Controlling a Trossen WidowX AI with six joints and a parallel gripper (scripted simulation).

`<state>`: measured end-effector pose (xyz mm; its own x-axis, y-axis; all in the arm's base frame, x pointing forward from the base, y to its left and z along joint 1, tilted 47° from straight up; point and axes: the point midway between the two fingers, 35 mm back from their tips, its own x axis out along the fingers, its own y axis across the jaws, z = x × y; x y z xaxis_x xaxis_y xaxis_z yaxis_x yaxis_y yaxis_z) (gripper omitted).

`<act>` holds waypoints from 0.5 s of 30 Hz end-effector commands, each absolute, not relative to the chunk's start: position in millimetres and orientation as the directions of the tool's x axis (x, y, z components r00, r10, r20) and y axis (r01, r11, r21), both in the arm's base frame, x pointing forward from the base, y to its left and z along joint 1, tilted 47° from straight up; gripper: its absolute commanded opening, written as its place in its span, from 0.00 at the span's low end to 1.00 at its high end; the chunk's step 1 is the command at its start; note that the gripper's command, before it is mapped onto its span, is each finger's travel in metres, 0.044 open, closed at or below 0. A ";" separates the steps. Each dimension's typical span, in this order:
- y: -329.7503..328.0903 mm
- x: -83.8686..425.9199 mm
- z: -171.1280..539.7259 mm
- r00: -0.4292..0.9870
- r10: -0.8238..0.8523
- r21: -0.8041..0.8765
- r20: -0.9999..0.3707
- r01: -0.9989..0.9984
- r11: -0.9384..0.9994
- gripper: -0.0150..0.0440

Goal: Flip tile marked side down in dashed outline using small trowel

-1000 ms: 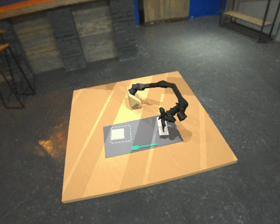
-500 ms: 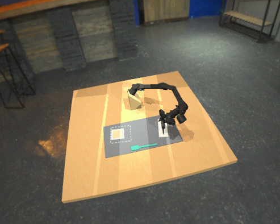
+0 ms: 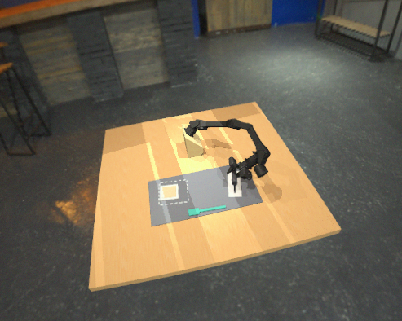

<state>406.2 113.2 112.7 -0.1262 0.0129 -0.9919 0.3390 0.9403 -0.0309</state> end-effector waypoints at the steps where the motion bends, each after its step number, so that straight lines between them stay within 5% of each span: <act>1: 113.3 406.1 112.7 -0.127 0.012 -0.033 -0.992 0.345 0.938 0.76; 15: 54.1 356.5 148.4 -0.129 0.008 -0.036 -0.992 0.339 0.940 0.76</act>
<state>379.0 84.3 129.1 -0.1436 0.0159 -0.9895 0.3328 0.9424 -0.0332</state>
